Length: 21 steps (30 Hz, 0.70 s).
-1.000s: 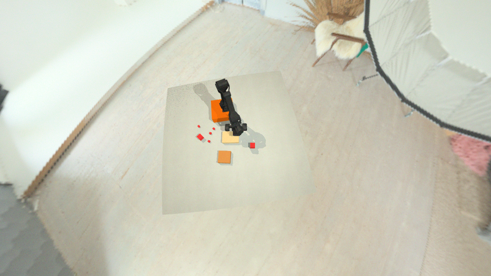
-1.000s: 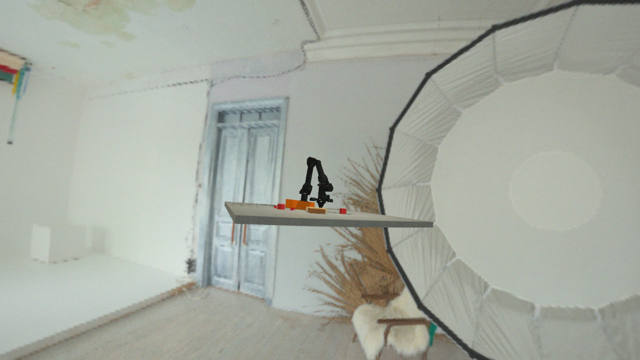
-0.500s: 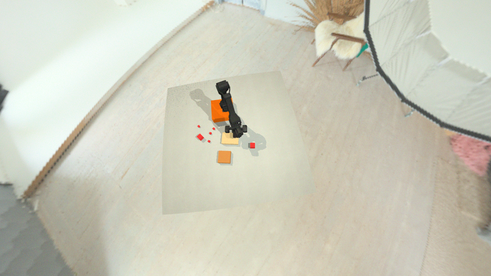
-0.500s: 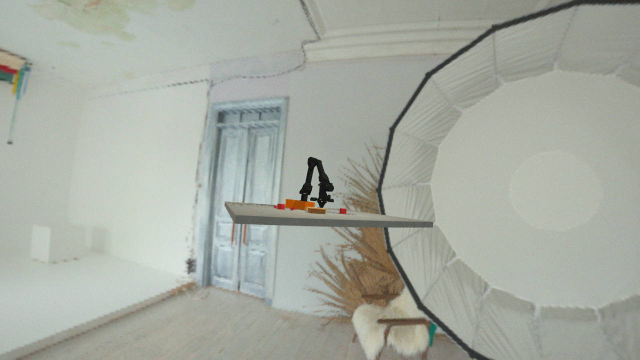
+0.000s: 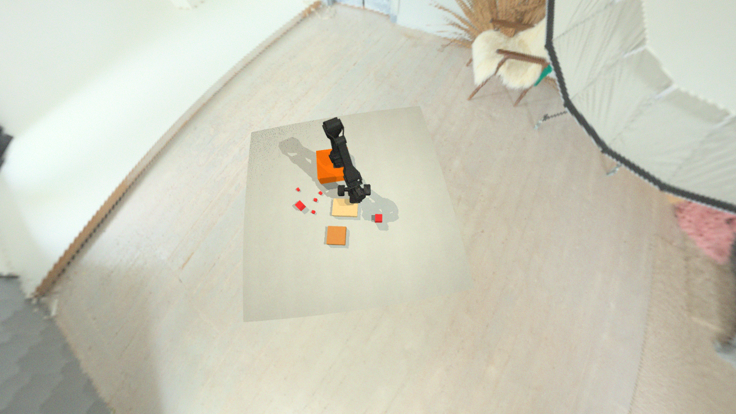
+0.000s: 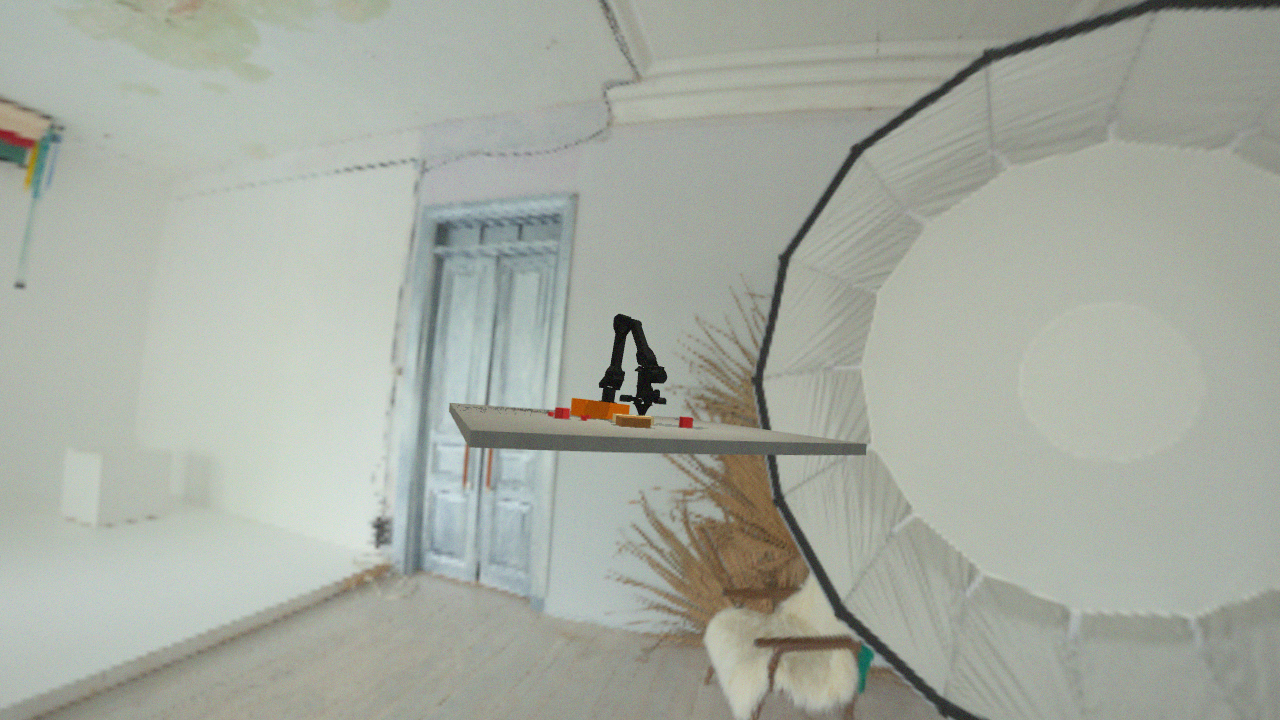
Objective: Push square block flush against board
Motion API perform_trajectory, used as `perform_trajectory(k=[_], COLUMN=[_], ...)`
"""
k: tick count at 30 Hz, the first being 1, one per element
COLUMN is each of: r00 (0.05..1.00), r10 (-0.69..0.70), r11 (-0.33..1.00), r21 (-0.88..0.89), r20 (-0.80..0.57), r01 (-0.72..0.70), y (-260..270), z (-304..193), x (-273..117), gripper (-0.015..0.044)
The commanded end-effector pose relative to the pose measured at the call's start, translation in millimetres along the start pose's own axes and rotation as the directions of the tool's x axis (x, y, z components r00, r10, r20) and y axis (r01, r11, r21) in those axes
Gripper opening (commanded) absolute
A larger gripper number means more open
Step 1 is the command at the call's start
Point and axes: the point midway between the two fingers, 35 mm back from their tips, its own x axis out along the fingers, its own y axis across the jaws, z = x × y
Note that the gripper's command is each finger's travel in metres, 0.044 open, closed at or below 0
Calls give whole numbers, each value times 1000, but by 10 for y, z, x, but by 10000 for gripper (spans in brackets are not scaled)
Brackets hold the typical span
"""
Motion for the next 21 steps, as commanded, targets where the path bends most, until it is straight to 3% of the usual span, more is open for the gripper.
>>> perform_trajectory(k=[1, 15, 21], r00=[1000, 1000, 1000], r10=[-4, -4, -4], r11=[1000, 1000, 1000], r21=[2, 2, 2], r20=[-1, -3, -2], r01=[4, 4, 4], y=[-8, -17, -1], z=[-76, -293, -245], x=[9, 27, -508], gripper=[0, 0, 0])
